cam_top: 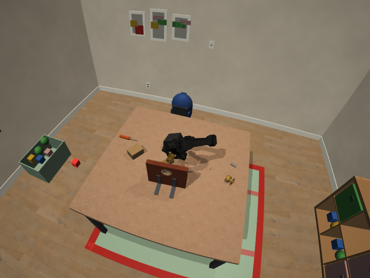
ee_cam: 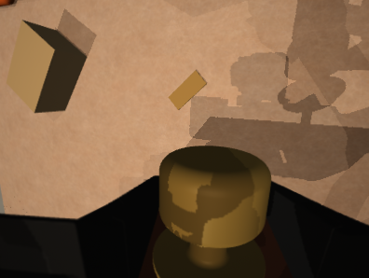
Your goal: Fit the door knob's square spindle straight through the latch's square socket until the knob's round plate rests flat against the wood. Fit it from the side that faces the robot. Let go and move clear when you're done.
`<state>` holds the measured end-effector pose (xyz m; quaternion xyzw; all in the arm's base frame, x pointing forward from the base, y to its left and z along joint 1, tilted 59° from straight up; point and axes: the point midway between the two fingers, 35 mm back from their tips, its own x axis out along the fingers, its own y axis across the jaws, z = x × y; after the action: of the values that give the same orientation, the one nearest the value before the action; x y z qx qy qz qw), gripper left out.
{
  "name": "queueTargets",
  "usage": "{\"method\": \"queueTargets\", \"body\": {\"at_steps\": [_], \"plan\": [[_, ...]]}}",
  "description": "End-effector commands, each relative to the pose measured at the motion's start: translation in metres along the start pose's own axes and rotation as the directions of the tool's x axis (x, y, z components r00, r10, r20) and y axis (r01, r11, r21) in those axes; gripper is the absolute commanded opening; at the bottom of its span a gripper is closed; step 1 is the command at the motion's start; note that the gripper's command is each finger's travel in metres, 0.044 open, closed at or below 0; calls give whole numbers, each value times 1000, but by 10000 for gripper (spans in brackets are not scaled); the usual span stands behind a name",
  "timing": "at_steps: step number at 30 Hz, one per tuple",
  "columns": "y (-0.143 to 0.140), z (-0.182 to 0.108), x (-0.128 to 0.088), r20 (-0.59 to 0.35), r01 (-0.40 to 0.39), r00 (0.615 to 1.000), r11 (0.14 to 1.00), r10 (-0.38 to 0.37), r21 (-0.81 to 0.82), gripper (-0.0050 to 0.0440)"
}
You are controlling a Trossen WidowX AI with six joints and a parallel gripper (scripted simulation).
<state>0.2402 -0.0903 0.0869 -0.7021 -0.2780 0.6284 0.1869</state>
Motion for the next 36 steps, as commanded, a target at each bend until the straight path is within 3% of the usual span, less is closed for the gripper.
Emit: {"method": "queueTargets", "body": {"at_steps": [1, 36], "plan": [[2, 0, -3, -16, -10, 1000, 1000, 9, -3, 0], [2, -3, -3, -14, -8, 1000, 1000, 8, -1, 0]]}}
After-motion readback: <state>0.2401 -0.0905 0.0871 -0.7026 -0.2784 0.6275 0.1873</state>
